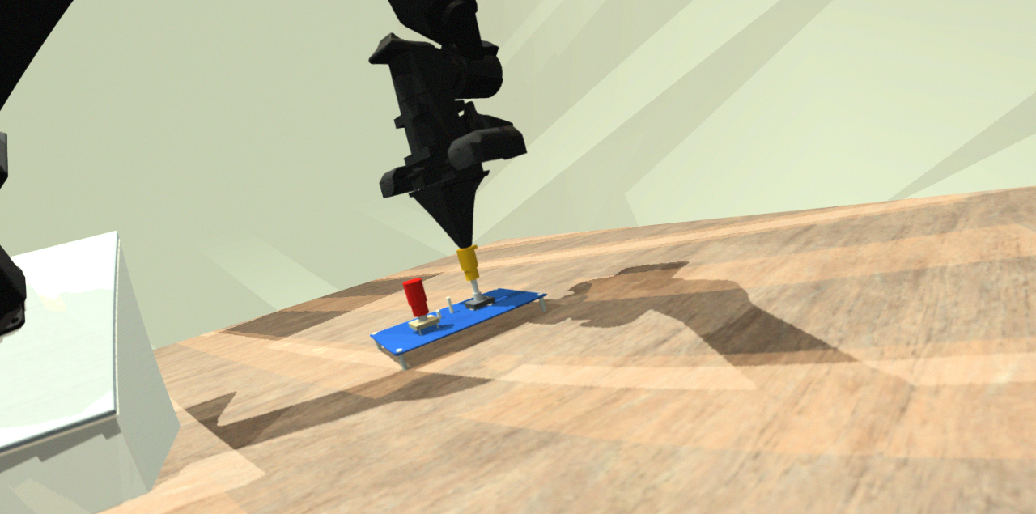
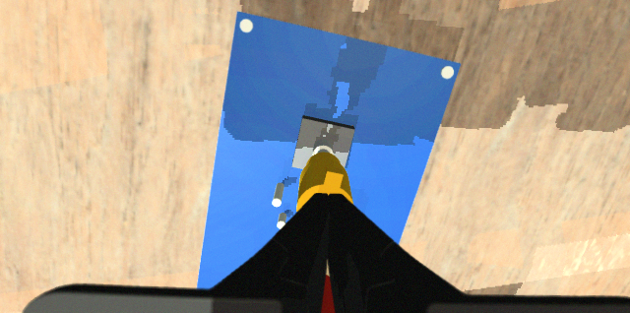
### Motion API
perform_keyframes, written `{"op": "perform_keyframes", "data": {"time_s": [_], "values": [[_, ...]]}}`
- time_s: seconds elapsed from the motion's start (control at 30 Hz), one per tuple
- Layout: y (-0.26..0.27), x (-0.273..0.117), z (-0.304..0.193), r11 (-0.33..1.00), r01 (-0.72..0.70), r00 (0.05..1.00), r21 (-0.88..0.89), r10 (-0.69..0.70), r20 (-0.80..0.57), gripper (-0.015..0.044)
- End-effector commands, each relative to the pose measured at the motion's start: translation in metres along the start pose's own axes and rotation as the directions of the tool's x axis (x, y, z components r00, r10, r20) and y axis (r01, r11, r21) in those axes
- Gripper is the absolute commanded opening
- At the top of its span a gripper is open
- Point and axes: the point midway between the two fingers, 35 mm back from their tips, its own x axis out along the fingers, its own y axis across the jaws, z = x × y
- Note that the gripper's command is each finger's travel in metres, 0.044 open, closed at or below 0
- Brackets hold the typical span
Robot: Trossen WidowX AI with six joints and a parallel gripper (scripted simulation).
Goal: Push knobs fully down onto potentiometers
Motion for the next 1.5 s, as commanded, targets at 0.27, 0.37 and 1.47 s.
{"op": "perform_keyframes", "data": {"time_s": [0.27,0.37,1.47], "values": [[-0.0021,0.0186,-0.0004,1.0,-0.001,1.0,0.014,0.001,-0.016,0.0],[-0.0021,0.0193,-0.0004,1.0,-0.001,1.0,0.014,0.001,-0.016,0.0],[-0.0021,0.0258,-0.0005,1.0,-0.001,1.0,0.014,0.001,-0.016,0.0]]}}
